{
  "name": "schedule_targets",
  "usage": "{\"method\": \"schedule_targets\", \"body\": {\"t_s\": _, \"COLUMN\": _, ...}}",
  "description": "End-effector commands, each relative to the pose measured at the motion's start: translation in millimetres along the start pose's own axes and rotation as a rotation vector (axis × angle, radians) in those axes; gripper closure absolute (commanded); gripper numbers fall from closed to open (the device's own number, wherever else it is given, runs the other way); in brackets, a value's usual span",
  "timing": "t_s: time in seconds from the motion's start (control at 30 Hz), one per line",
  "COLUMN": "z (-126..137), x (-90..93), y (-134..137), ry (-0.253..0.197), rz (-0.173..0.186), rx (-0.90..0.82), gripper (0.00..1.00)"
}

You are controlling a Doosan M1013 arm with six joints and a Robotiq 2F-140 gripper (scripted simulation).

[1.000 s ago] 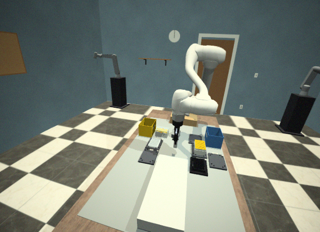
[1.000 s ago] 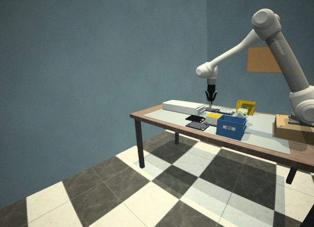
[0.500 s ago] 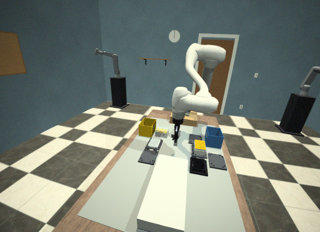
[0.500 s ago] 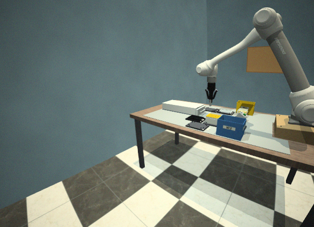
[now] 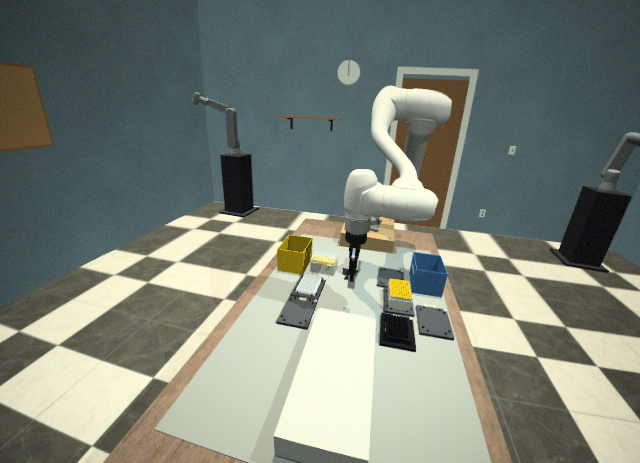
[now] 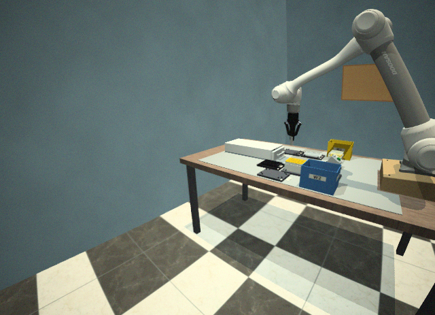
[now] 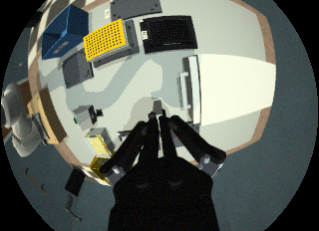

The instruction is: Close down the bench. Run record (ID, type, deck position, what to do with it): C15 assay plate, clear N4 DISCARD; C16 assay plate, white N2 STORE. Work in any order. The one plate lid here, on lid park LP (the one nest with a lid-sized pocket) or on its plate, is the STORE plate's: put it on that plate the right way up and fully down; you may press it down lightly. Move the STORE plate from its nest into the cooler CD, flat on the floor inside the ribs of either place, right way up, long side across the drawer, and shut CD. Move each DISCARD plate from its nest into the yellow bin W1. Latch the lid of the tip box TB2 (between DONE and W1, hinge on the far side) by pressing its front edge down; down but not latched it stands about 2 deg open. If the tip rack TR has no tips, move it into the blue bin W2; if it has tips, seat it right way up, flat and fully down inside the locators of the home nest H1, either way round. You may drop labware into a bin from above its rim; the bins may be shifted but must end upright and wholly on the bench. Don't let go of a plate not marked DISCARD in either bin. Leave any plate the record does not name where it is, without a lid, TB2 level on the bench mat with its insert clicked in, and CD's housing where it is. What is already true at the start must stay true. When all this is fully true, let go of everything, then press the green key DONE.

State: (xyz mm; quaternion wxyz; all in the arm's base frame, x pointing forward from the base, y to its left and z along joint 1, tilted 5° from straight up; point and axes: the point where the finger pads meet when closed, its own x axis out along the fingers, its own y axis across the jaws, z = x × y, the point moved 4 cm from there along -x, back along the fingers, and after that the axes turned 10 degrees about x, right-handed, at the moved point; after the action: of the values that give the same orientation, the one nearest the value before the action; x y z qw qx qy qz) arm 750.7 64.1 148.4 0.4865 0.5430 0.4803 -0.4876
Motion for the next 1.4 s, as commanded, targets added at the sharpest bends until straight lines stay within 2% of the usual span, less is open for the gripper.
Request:
{"method": "schedule_targets", "body": {"t_s": 0.0, "z": 0.0, "x": -0.2, "y": 0.0, "ry": 0.000, "rz": 0.000, "rx": 0.000, "gripper": 1.00}}
{"method": "schedule_targets", "body": {"t_s": 0.03, "z": 0.0, "x": -0.2, "y": 0.0, "ry": 0.000, "rz": 0.000, "rx": 0.000, "gripper": 1.00}}
{"method": "schedule_targets", "body": {"t_s": 0.07, "z": 3.7, "x": -0.5, "y": -1.4, "ry": 0.000, "rz": 0.000, "rx": 0.033, "gripper": 0.34}}
{"method": "schedule_targets", "body": {"t_s": 0.33, "z": 33.5, "x": -2.9, "y": -12.8, "ry": 0.000, "rz": 0.000, "rx": 0.300, "gripper": 0.34}}
{"method": "schedule_targets", "body": {"t_s": 0.4, "z": 33.5, "x": -2.9, "y": -12.8, "ry": 0.000, "rz": 0.000, "rx": 0.300, "gripper": 0.34}}
{"method": "schedule_targets", "body": {"t_s": 0.9, "z": 89.4, "x": -7.3, "y": -34.2, "ry": 0.000, "rz": 0.000, "rx": 0.800, "gripper": 0.34}}
{"method": "schedule_targets", "body": {"t_s": 0.97, "z": 89.4, "x": -7.3, "y": -34.2, "ry": 0.000, "rz": 0.000, "rx": 0.800, "gripper": 0.34}}
{"method": "schedule_targets", "body": {"t_s": 1.37, "z": 134.1, "x": -10.8, "y": -51.3, "ry": 0.000, "rz": 0.000, "rx": 1.200, "gripper": 0.34}}
